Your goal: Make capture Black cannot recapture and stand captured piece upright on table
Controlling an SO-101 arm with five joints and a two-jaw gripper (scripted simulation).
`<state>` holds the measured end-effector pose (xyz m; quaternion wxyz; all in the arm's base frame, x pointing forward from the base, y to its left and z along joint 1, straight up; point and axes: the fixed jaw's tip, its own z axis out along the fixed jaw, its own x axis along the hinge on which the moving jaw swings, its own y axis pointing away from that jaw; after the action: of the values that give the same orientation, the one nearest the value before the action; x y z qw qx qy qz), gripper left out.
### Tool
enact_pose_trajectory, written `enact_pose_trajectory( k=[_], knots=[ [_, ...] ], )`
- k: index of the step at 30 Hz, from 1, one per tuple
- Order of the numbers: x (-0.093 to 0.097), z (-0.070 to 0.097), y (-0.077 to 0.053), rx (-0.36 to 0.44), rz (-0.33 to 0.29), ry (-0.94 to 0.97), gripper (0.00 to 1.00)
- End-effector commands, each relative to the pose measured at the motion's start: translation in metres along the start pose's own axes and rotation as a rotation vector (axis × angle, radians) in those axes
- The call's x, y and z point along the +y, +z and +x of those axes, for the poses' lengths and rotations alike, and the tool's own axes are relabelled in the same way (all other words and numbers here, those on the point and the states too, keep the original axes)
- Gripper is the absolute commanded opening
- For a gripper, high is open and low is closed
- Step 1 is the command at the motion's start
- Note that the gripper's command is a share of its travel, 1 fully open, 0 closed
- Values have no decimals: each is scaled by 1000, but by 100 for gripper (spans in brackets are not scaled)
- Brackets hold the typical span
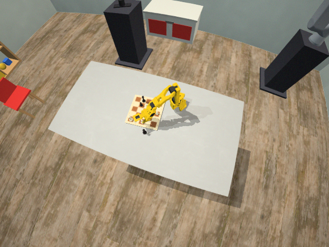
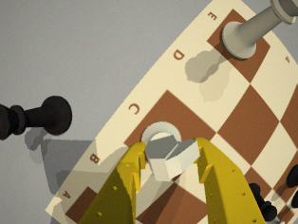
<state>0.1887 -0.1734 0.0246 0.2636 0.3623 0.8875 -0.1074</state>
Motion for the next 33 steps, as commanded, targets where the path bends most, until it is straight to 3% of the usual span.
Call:
enact_pose_trajectory(
  k=[1,33],
  knots=[
    [-1,8,4,28,1,7,13],
    [-3,8,4,28,6,7,10]
  ],
)
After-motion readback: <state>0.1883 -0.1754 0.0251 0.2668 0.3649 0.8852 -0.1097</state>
